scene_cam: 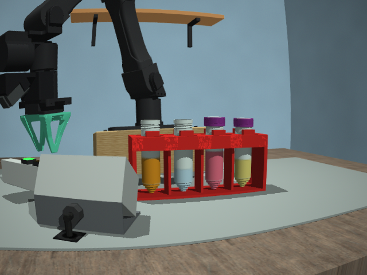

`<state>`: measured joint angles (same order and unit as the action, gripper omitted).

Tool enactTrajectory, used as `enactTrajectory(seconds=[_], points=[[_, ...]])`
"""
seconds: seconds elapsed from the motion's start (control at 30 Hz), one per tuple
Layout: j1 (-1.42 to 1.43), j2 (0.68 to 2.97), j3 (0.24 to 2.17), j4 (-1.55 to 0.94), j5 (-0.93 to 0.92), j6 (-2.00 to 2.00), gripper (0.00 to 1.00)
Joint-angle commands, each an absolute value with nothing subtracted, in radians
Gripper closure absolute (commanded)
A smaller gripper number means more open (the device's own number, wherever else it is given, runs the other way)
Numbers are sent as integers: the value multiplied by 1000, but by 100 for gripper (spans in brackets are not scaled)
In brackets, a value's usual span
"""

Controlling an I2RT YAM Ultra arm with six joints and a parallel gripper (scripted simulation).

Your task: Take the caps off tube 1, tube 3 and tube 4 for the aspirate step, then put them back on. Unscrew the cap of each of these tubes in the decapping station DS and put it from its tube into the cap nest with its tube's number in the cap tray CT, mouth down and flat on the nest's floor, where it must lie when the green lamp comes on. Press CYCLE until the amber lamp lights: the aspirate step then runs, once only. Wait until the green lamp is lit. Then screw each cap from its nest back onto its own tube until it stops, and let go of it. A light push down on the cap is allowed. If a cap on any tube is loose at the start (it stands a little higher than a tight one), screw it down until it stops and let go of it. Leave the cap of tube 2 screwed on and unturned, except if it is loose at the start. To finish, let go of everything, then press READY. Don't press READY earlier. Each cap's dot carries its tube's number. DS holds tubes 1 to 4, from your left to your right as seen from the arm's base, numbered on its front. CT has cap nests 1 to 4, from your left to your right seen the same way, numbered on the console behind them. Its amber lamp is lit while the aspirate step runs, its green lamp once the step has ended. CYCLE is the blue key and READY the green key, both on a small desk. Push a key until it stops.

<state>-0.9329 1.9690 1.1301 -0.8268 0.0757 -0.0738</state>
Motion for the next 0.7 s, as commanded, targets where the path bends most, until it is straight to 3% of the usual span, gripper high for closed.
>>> enactTrajectory(seconds=[0.0,0.67], points=[[-934,1971,1121,-746,75,-81,53],[-941,2043,1083,-635,76,-88,53]])
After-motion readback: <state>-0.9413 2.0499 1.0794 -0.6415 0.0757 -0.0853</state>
